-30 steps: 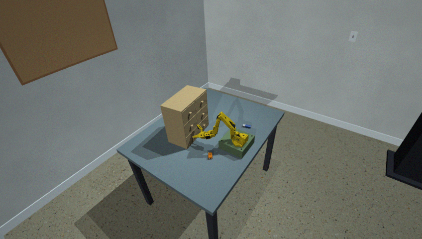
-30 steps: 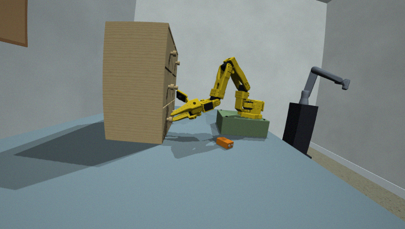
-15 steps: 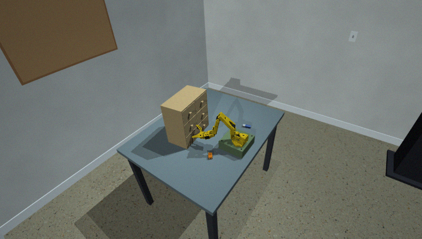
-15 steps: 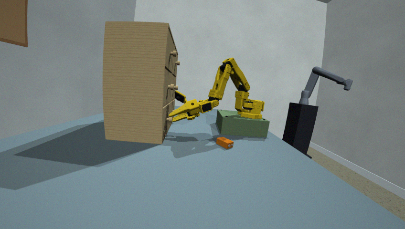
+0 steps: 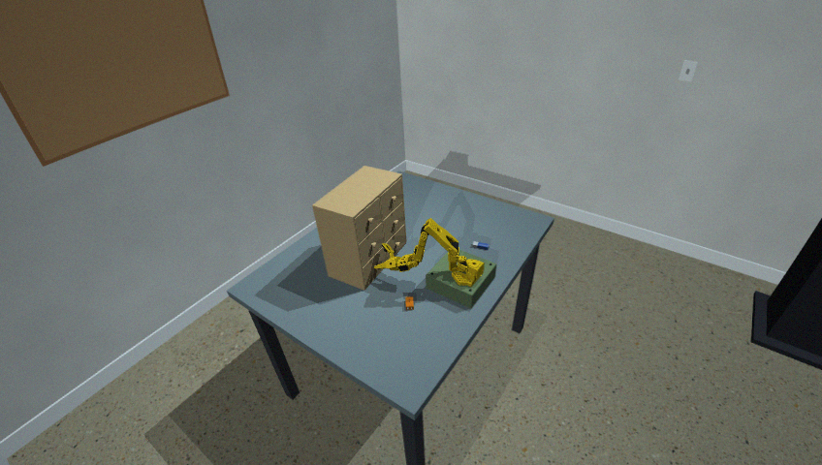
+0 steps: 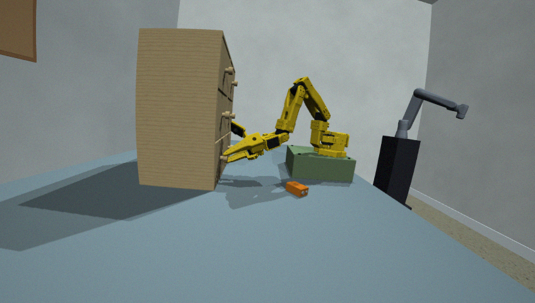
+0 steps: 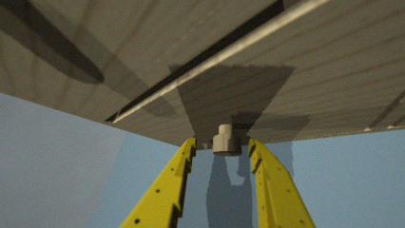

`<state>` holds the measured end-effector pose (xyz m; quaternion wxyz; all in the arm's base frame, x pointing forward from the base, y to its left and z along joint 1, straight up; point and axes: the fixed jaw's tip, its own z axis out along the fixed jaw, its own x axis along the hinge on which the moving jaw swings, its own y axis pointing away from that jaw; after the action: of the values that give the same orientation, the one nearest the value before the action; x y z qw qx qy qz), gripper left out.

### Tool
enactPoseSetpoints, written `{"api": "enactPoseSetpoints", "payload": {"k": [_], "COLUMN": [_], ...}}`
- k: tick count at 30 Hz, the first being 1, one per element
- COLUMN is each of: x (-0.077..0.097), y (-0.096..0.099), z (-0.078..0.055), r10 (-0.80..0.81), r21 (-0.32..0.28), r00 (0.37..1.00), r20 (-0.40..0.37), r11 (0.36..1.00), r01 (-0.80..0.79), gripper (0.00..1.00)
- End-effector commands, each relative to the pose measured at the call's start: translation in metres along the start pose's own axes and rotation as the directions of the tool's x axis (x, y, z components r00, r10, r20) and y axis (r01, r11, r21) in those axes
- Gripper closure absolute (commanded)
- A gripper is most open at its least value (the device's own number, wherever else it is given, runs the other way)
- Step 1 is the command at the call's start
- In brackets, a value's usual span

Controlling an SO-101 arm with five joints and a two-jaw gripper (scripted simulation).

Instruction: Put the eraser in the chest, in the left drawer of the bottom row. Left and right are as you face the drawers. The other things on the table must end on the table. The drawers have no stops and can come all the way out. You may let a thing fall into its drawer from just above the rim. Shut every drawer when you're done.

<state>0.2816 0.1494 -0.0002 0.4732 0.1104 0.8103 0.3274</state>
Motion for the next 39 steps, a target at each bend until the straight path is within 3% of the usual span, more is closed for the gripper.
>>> {"api": "enactPoseSetpoints", "payload": {"k": [1, 39], "x": [0.0014, 0.0016], "y": [-0.0059, -0.0078], "z": [0.0007, 0.0009], "r10": [0.014, 0.016], "r21": [0.014, 0.017], "r00": [1.0, 1.0], "r20": [0.0, 0.003], "r11": [1.0, 1.0], "r01": [-0.014, -0.016], "gripper": [0.79, 0.79]}}
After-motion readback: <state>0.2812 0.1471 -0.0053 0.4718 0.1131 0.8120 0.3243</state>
